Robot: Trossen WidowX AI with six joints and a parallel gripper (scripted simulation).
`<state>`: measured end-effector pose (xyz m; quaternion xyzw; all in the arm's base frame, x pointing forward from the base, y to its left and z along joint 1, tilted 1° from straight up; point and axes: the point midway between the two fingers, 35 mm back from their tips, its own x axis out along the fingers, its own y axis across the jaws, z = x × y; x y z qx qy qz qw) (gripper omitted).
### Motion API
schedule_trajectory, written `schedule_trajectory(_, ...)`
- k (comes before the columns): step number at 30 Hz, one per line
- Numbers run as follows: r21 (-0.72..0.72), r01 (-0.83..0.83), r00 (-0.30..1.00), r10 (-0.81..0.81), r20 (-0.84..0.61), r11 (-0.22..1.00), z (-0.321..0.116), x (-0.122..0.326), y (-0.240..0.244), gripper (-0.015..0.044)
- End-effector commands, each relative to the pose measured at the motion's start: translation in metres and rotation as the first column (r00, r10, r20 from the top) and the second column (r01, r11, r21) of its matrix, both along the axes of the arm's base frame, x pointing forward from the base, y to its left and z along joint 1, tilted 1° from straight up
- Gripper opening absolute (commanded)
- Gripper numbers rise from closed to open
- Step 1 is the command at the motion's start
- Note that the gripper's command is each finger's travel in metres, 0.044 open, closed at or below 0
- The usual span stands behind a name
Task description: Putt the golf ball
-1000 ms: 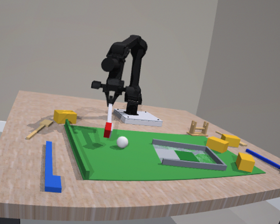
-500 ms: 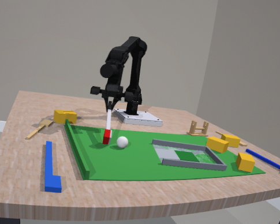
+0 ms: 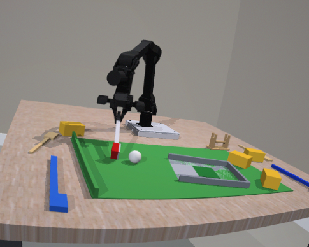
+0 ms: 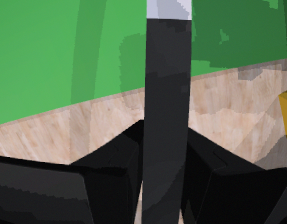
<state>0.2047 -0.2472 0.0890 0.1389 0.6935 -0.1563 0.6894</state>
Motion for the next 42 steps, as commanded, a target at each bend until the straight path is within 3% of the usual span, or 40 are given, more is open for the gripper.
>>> schedule_trajectory(1, -0.014, 0.004, 1.000, -0.004, 0.005, 1.000, 0.001, -0.006, -0.016, 0.0000)
schedule_trajectory(11, -0.007, 0.010, 1.000, -0.010, 0.003, 1.000, -0.001, -0.003, -0.010, 0.0000)
schedule_trajectory(22, -0.002, 0.004, 1.000, -0.004, 0.011, 1.000, -0.004, 0.049, 0.105, 0.0000)
schedule_trajectory(39, -0.002, 0.004, 1.000, -0.004, 0.011, 1.000, 0.053, 0.049, 0.108, 0.0000)
schedule_trajectory(42, 0.002, -0.001, 1.000, 0.001, 0.003, 1.000, 0.046, 0.049, 0.108, 0.0000)
